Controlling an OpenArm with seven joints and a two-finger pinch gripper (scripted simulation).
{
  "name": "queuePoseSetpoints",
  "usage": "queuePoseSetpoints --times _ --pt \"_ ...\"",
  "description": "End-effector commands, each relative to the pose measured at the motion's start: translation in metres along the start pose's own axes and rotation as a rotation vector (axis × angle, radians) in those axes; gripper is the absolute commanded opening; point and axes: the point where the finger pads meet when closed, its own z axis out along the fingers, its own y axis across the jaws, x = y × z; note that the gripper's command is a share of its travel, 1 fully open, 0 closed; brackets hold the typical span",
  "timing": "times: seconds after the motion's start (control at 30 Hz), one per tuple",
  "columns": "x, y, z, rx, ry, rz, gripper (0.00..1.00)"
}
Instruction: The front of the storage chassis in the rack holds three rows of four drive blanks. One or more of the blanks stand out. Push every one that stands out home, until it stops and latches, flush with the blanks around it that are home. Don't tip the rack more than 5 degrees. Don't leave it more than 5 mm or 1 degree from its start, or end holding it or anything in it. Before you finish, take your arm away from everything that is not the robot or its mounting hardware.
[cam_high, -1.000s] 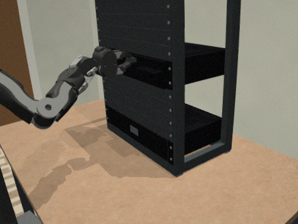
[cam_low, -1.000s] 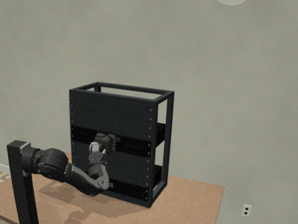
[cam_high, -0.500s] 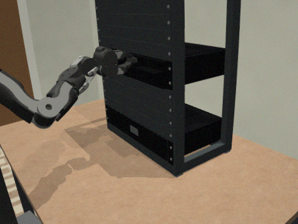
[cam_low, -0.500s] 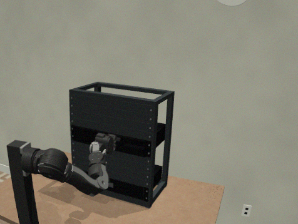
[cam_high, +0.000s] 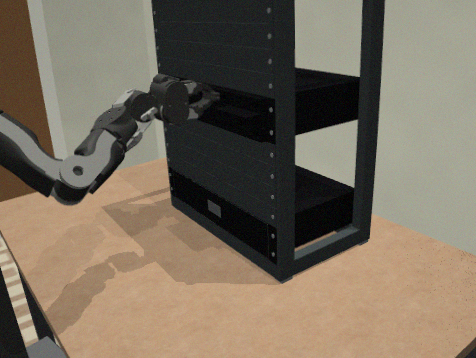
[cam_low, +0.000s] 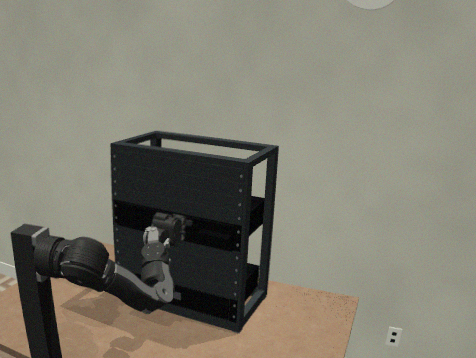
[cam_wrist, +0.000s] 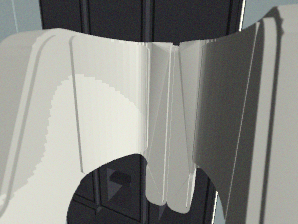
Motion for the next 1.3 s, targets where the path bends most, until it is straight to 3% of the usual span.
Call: queuePoseSetpoints --times 0.0,0.67,0.93,1.0,1.27 --pt "0.001 0.004 0.002 -0.013 0.003 -0.001 0.0" --pt "0.001 0.007 -0.004 -0.021 0.005 0.0 0.0" --pt "0.001 0.006 -0.045 -0.021 0.004 -0.001 0.0" --pt "0.001 0.006 -0.045 -0.021 0.004 -0.001 0.0" --pt "0.0 0.006 -0.096 -0.021 0.003 -0.001 0.0"
